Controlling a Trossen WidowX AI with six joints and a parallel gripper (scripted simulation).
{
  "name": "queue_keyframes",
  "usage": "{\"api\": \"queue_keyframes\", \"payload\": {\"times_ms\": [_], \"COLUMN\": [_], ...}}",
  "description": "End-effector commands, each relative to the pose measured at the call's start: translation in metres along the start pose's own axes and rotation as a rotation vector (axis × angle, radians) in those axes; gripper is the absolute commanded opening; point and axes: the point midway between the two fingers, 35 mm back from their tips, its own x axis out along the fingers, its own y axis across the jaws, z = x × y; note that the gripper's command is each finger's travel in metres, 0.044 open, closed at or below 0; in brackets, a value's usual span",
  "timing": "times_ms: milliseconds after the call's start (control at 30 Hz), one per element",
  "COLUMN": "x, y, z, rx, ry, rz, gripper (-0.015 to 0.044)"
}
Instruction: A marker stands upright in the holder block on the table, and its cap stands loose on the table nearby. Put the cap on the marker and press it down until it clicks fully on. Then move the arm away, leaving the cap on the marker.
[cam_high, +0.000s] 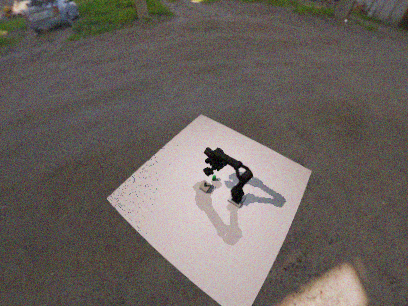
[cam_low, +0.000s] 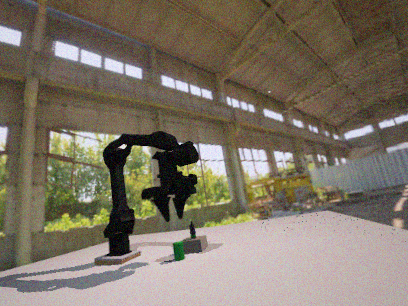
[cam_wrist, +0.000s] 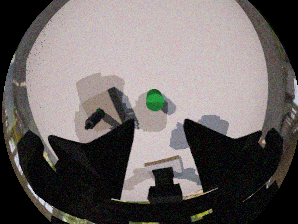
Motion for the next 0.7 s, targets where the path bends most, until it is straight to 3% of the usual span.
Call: {"api": "queue_keyframes", "payload": {"times_ms": [0,100,667], "x": [0.007,0.033,0.06], "y": [0.0,-0.001,0.0], "z": [0.0,-0.001,0.001], "rx": [0.014,0.014,0.014], "ry": [0.011,0.011,0.011], "rz": [-0.006,-0.006,-0.005], "gripper": [0.0252,0.0252,0.0252]}}
